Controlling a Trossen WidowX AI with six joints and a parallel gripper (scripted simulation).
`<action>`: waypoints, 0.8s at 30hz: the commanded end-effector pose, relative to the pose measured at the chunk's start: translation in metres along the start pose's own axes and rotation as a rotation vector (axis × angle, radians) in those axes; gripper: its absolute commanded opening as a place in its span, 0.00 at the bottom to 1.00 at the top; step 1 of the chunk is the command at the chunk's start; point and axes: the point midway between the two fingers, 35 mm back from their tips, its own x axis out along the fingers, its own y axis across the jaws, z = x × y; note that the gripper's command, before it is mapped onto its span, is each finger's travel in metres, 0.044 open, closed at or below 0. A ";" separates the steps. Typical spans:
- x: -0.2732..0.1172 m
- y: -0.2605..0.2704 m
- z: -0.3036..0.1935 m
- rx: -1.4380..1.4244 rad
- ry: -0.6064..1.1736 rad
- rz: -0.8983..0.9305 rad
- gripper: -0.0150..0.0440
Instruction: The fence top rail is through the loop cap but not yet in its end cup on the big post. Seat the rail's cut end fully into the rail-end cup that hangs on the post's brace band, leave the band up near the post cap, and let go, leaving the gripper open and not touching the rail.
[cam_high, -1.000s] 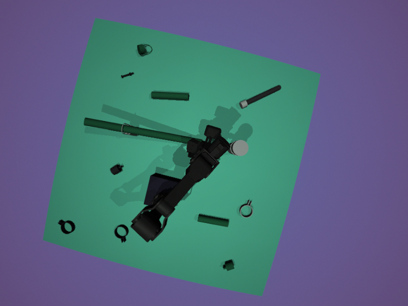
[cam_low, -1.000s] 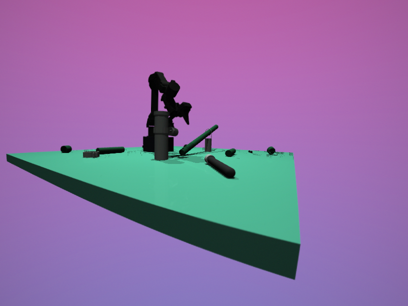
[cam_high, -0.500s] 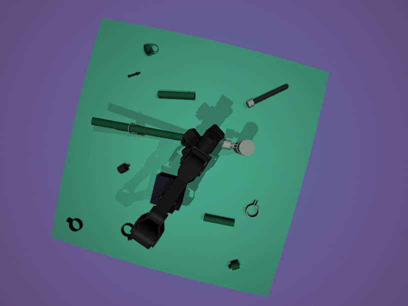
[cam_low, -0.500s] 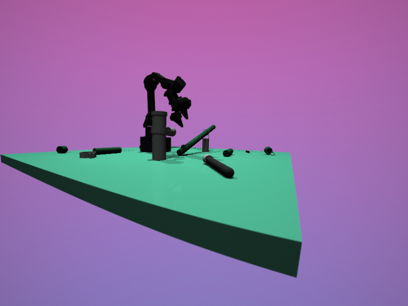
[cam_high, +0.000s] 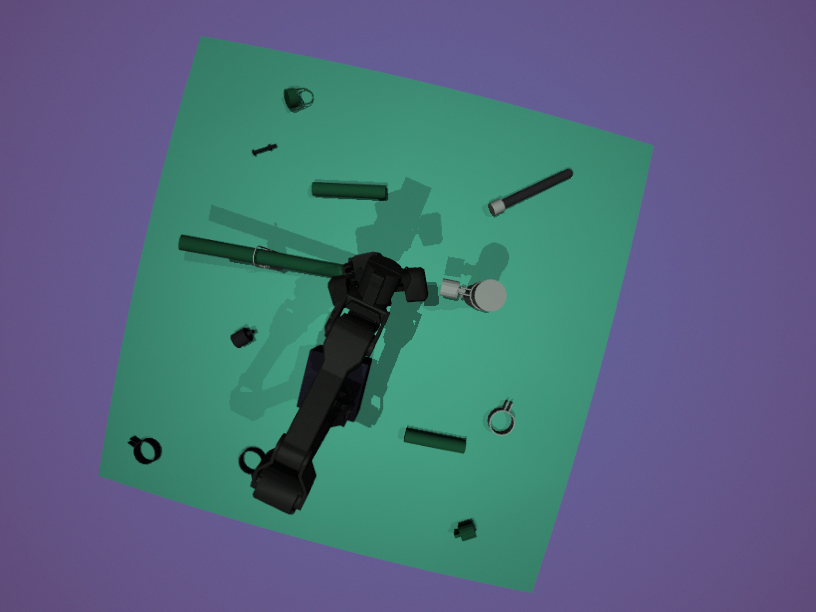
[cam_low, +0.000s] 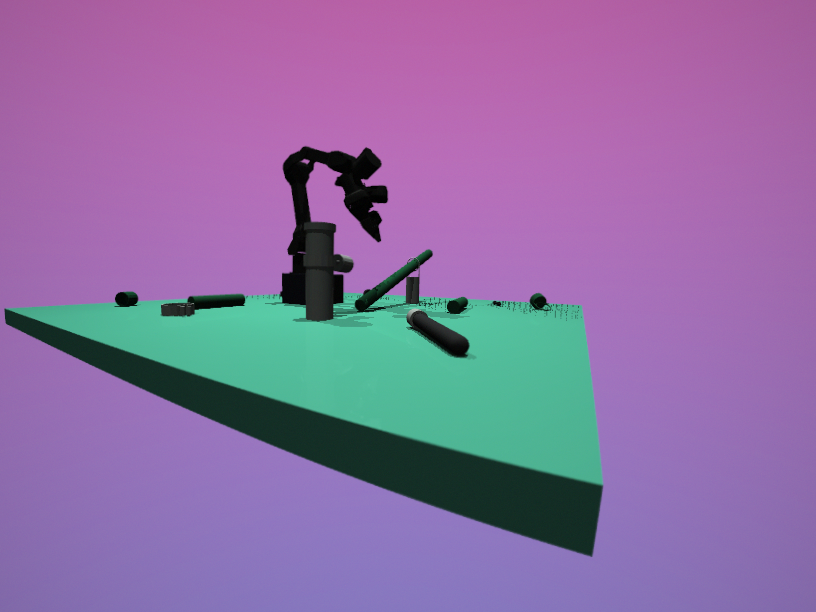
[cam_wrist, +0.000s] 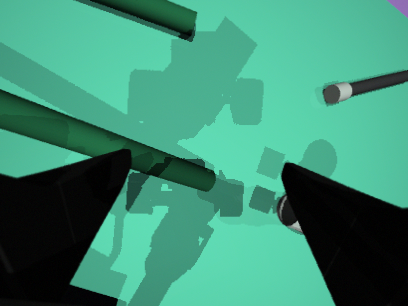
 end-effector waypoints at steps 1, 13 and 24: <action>-0.028 0.023 0.007 0.443 -0.010 -0.029 1.00; -0.028 0.023 0.007 0.443 -0.010 -0.029 1.00; 0.002 0.037 0.008 -0.190 0.158 0.083 1.00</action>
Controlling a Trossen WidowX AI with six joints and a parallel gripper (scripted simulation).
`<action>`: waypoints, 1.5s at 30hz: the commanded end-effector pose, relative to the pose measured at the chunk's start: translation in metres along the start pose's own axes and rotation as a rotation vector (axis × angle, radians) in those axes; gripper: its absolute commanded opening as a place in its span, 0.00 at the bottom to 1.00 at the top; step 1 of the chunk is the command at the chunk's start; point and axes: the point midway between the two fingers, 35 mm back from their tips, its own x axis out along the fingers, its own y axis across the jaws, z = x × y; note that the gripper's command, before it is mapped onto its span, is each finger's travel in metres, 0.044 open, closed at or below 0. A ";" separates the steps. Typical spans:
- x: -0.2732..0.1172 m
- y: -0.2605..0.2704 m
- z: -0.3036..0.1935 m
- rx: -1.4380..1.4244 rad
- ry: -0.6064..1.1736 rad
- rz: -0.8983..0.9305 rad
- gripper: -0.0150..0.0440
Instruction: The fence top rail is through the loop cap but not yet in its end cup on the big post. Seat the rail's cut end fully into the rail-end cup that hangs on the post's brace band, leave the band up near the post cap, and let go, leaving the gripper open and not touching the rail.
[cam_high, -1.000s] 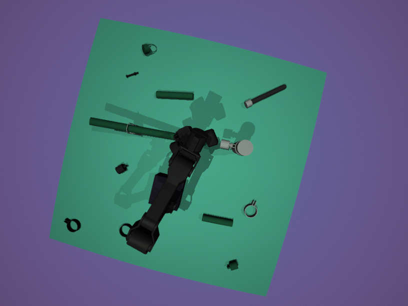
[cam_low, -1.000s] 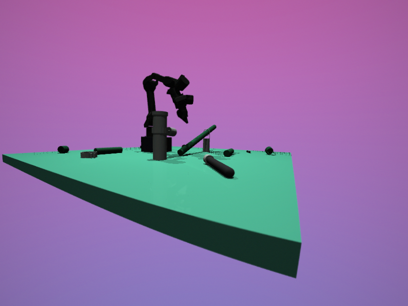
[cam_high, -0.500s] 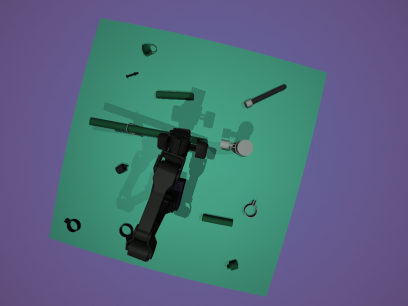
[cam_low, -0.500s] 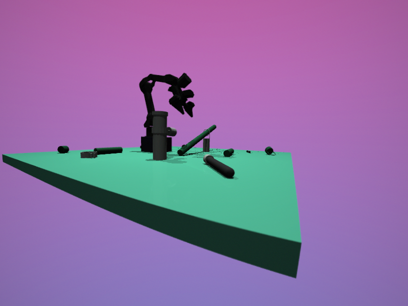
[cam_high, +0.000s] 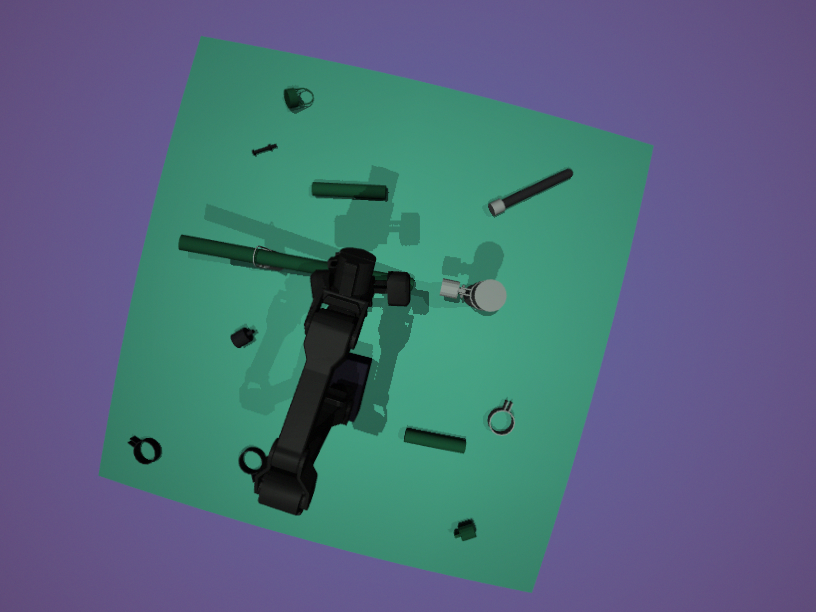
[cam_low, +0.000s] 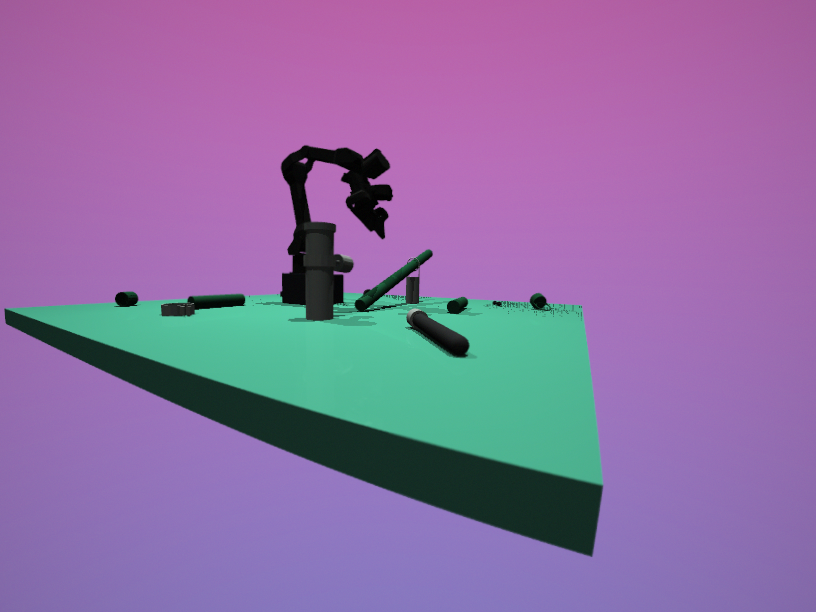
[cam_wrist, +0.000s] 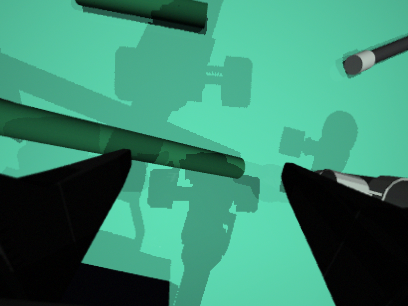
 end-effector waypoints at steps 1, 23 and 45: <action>0.021 0.010 -0.001 -0.437 0.117 0.071 1.00; 0.066 0.035 -0.008 -1.385 0.258 0.388 1.00; 0.105 0.040 -0.026 -1.385 0.258 0.388 1.00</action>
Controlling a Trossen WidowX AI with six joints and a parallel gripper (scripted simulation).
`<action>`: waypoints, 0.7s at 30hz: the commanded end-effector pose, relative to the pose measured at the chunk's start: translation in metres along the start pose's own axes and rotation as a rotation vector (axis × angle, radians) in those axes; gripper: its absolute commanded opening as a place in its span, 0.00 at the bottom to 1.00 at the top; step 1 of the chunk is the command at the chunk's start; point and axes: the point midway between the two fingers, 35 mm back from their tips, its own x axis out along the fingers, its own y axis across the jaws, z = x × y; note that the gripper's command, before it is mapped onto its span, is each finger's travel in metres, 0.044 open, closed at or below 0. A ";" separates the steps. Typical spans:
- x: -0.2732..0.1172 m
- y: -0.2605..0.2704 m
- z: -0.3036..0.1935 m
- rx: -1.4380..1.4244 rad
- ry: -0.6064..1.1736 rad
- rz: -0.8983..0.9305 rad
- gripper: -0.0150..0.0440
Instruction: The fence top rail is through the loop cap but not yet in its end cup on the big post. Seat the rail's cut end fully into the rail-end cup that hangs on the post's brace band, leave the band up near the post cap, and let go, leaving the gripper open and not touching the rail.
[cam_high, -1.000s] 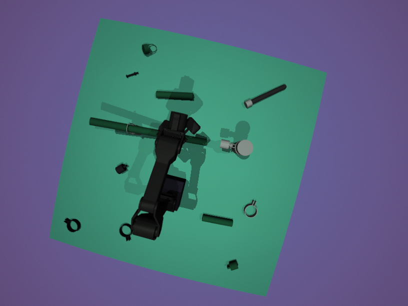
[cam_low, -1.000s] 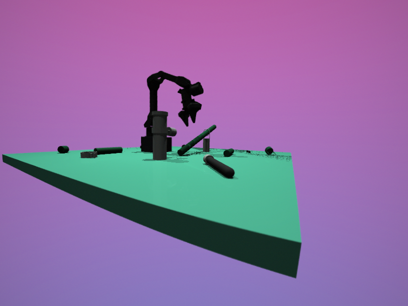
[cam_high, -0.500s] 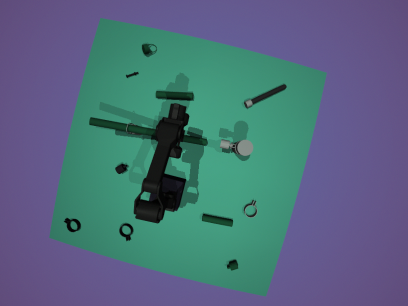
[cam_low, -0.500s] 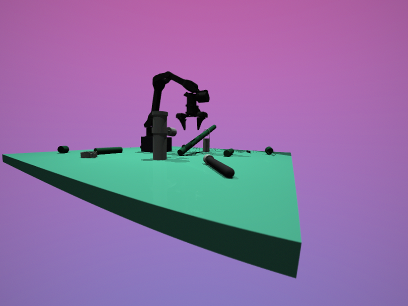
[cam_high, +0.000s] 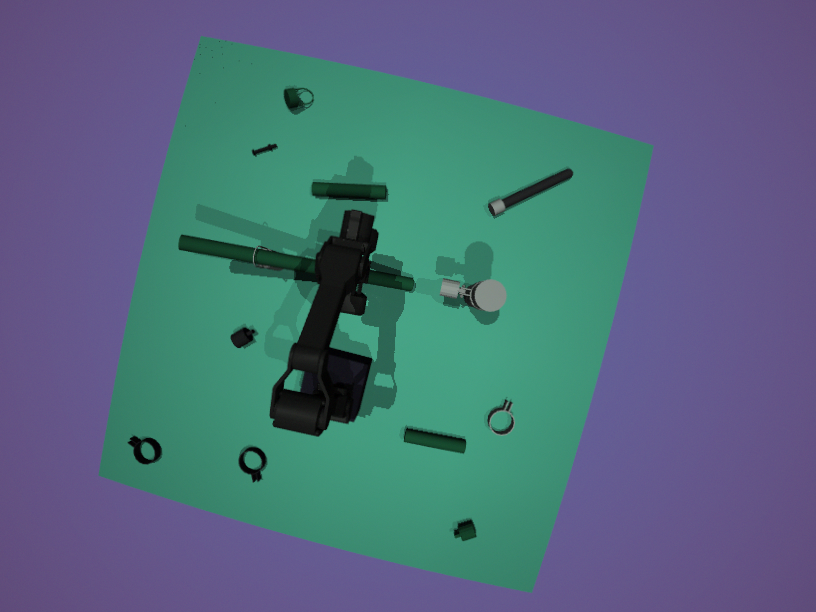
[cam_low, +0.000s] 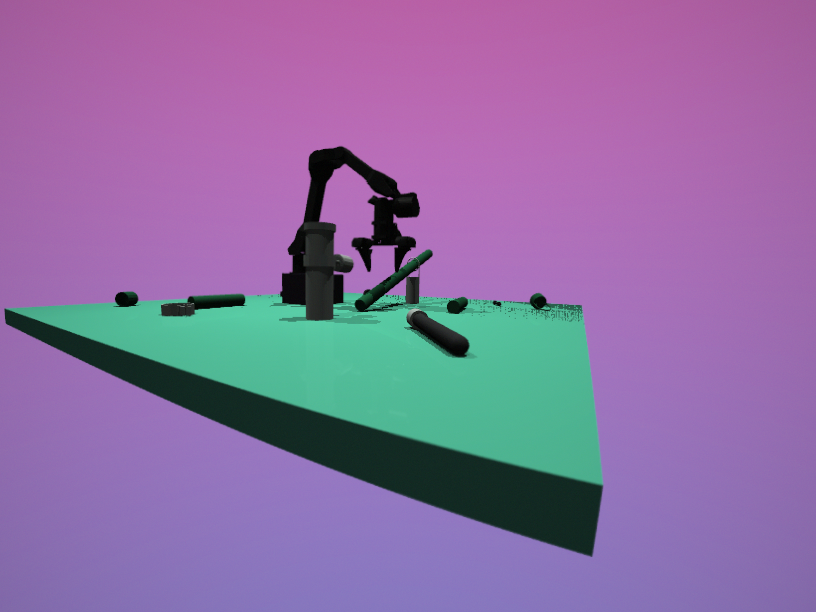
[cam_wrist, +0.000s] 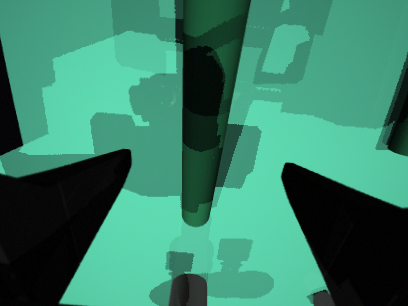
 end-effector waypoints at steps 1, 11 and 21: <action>0.012 0.000 -0.001 -0.006 0.004 -0.004 1.00; 0.023 -0.001 -0.001 -0.006 0.004 -0.004 1.00; 0.039 -0.002 -0.001 -0.006 0.004 -0.004 1.00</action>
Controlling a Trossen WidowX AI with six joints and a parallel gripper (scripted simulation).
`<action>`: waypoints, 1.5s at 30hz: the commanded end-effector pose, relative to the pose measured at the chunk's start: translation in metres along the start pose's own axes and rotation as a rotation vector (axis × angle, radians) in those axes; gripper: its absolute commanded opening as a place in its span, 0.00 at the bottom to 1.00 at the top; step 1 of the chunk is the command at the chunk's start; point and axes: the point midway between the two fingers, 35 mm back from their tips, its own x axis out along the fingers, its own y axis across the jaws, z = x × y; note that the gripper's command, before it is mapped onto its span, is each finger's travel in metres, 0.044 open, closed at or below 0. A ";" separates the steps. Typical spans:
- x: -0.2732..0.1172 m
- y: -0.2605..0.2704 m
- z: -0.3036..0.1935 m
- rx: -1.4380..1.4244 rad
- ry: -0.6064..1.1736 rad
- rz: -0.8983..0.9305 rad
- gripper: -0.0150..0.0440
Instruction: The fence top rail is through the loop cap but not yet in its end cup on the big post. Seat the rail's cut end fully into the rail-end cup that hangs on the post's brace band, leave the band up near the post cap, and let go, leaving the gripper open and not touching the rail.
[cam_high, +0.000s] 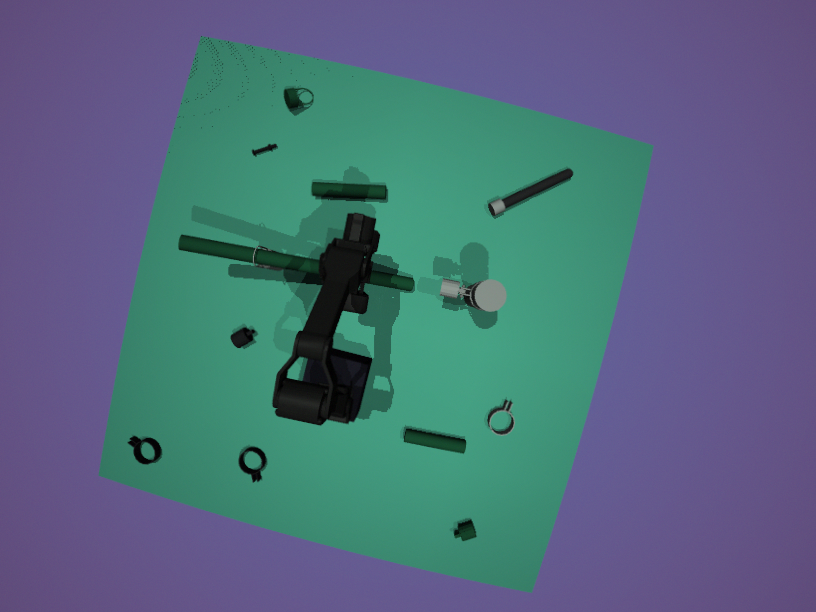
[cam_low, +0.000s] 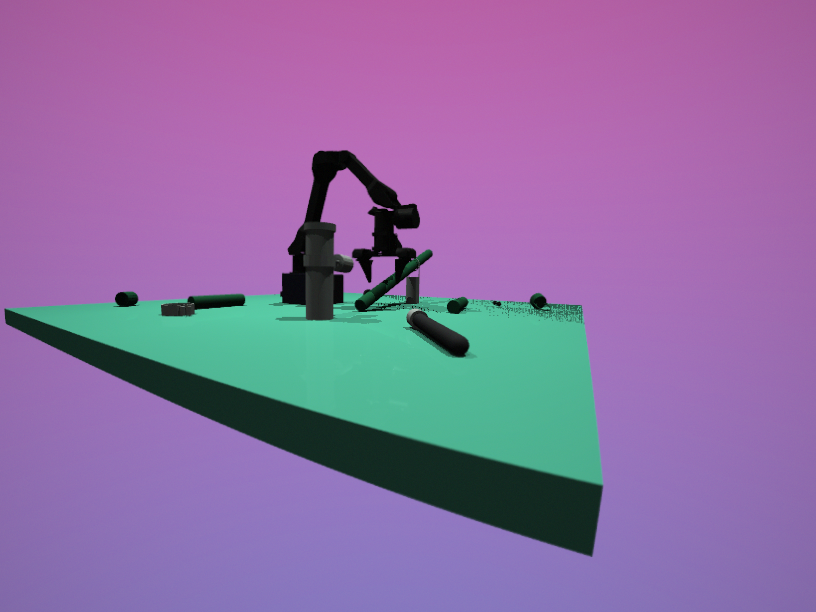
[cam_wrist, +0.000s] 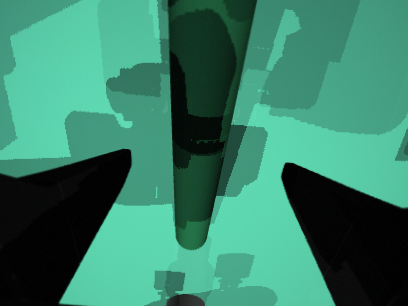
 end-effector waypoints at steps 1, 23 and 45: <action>0.008 0.000 0.000 -0.005 0.003 0.002 1.00; 0.043 0.002 -0.001 -0.005 0.003 0.002 1.00; 0.040 0.003 0.000 -0.005 0.003 0.002 0.30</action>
